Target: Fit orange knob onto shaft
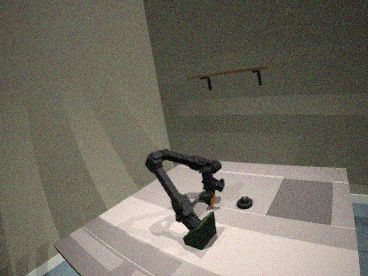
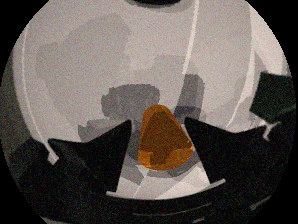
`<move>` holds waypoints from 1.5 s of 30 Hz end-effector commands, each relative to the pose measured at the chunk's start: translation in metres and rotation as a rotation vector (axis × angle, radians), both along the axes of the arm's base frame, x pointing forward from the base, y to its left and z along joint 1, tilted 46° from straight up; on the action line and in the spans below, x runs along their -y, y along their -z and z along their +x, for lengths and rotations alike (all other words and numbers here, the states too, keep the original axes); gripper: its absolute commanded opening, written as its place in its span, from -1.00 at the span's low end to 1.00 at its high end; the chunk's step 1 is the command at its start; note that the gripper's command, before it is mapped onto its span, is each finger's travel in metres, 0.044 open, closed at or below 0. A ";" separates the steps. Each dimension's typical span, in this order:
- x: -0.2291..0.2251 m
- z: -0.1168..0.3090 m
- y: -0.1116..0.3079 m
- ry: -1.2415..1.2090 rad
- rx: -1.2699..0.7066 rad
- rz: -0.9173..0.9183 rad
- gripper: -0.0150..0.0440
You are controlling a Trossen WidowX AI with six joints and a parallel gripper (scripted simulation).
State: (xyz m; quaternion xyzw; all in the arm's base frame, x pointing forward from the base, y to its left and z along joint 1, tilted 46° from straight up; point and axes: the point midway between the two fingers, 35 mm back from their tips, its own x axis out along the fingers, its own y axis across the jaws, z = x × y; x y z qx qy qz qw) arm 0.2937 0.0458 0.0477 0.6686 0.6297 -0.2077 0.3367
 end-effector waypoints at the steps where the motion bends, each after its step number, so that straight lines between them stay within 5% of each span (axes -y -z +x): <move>1: -0.001 0.000 0.000 0.004 -0.003 0.006 0.38; 4: -0.001 0.000 0.000 0.004 -0.003 0.006 0.11; 10: -0.001 0.000 0.000 0.004 -0.003 0.006 -0.03; 16: 0.009 0.004 -0.004 0.030 0.019 -0.007 -0.49; 45: 0.074 0.007 -0.054 0.029 0.010 -0.025 -0.49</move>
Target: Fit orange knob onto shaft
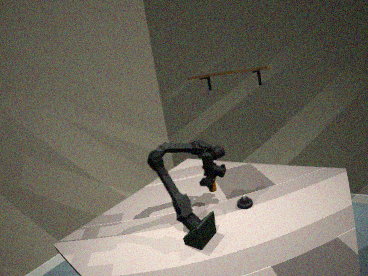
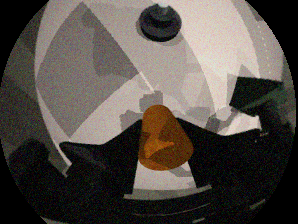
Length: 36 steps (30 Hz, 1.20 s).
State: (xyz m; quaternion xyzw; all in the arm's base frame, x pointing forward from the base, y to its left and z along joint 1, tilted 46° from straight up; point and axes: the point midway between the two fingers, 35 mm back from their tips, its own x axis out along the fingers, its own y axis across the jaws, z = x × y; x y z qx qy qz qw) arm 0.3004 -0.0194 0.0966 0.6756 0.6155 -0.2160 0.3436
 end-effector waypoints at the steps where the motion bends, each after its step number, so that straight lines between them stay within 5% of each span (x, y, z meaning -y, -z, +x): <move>1: 0.012 0.000 -0.008 -0.003 -0.001 -0.003 -0.49; 19: 0.042 -0.006 -0.043 -0.026 -0.015 0.022 -0.49; 36: 0.069 0.005 -0.003 -0.023 -0.015 0.013 -0.49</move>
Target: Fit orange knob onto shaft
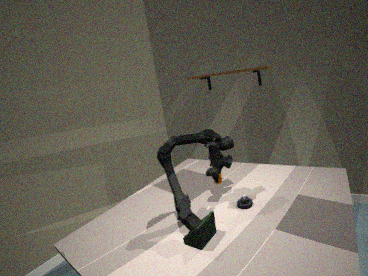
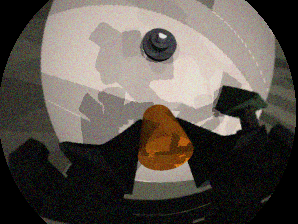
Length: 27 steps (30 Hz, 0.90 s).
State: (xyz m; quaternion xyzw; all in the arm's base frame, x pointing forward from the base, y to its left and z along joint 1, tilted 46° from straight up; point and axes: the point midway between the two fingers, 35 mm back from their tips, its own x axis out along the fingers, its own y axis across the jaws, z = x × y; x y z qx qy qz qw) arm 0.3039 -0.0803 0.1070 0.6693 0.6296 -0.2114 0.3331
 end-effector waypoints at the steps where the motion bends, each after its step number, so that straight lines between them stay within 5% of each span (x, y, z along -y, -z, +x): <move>1: 0.010 0.002 0.010 0.003 0.004 -0.010 -0.49; 27: 0.050 0.007 0.082 0.002 0.005 -0.011 -0.49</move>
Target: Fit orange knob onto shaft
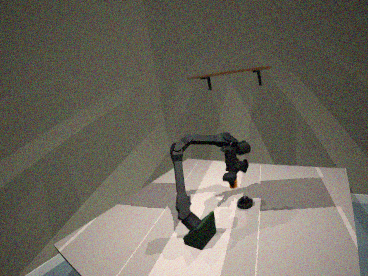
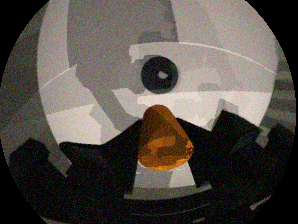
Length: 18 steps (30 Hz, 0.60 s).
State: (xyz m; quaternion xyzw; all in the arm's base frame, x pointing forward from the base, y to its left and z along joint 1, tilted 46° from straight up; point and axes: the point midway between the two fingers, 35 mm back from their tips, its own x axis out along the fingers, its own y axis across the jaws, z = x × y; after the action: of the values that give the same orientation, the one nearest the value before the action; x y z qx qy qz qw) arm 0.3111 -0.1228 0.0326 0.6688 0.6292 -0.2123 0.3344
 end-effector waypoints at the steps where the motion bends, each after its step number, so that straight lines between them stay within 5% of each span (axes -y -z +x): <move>1: 0.009 -0.001 0.011 0.001 0.005 -0.007 -0.49; 18: 0.029 -0.006 0.057 -0.001 0.007 -0.004 -0.49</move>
State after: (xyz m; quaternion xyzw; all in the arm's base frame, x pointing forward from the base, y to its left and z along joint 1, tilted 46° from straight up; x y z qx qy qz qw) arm 0.3061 -0.1459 -0.0199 0.6691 0.6300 -0.2106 0.3332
